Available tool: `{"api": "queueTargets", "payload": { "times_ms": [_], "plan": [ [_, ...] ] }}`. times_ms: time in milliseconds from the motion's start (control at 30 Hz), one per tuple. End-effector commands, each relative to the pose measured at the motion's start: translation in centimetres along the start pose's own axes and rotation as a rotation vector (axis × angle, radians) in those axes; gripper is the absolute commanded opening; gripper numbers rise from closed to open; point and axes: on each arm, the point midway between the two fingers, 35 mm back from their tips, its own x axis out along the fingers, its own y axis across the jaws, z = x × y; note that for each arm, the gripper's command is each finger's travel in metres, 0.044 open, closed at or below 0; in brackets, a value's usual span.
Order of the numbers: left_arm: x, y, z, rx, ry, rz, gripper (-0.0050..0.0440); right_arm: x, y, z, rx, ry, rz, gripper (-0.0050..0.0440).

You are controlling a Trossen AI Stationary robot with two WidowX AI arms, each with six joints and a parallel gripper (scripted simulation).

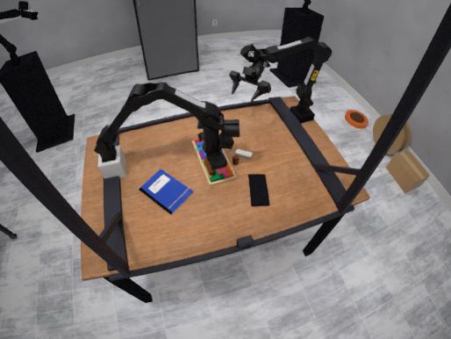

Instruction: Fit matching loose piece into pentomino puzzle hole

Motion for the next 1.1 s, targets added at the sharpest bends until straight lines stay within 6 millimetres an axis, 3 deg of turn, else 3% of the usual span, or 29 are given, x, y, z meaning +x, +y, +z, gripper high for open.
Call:
{"api": "queueTargets", "payload": {
  "times_ms": [0,433,467,667,833,1067],
  "plan": [
    [0.4,-0.1,-0.1,0.0,-0.005,0.0,-0.005,-0.5,-0.1,0.9,-0.019,-0.019,-0.01,0.044],
    [2.7,-0.1,-0.1,0.0,-0.004,-0.001,-0.005,-0.5,-0.1,0.9,-0.019,-0.019,-0.01,0.044],
    [2.1,-0.2,0.1,0.0,-0.021,-0.007,-0.005,-0.5,-0.1,0.9,-0.019,-0.019,-0.01,0.044],
    [2.6,-0.1,-0.1,0.002,-0.009,0.0,-0.005,-0.5,-0.1,0.9,-0.019,-0.019,-0.01,0.044],
    [1.4,-0.3,0.8,0.006,0.0,0.009,-0.005,-0.5,-0.1,0.9,-0.019,-0.019,-0.01,0.044],
    [1.6,-0.2,0.5,0.006,0.008,0.011,-0.005,-0.5,-0.1,0.9,-0.019,-0.019,-0.01,0.044]
  ]
}}
